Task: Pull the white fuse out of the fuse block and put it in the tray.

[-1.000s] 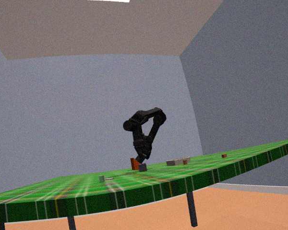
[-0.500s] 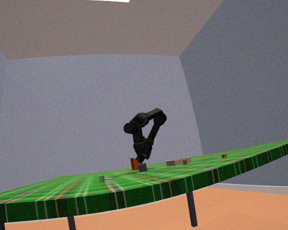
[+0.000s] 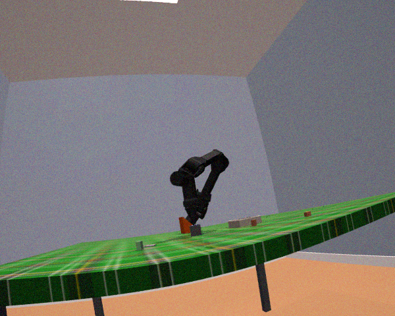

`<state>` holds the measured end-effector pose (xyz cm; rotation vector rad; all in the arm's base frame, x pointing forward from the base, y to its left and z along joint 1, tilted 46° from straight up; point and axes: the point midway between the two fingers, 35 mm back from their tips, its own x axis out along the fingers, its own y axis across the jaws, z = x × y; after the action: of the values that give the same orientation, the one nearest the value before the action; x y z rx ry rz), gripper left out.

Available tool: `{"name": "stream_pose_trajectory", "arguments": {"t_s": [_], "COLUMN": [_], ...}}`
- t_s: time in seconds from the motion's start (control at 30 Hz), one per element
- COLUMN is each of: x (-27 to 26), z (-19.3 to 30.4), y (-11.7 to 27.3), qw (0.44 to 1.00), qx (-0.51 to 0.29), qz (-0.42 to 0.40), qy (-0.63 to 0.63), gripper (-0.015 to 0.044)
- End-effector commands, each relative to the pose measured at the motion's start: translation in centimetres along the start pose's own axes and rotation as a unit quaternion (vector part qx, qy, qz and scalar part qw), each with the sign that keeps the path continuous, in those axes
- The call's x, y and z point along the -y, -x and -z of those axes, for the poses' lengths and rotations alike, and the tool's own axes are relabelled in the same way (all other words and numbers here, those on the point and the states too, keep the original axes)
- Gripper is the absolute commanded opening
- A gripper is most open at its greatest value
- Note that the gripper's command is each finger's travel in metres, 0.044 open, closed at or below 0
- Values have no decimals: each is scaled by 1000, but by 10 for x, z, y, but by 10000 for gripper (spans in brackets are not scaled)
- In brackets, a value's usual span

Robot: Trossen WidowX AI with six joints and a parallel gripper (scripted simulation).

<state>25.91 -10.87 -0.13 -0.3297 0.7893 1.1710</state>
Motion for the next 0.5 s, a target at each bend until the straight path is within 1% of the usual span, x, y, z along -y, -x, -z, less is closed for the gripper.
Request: {"name": "stream_pose_trajectory", "arguments": {"t_s": [0.0, 0.47], "x": [0, 0], "z": [0, -1], "y": [-1, -10], "qw": [1000, 1000], "qx": [3, 3], "qz": [0, 0], "qy": [-4, -4], "gripper": [74, 74]}}
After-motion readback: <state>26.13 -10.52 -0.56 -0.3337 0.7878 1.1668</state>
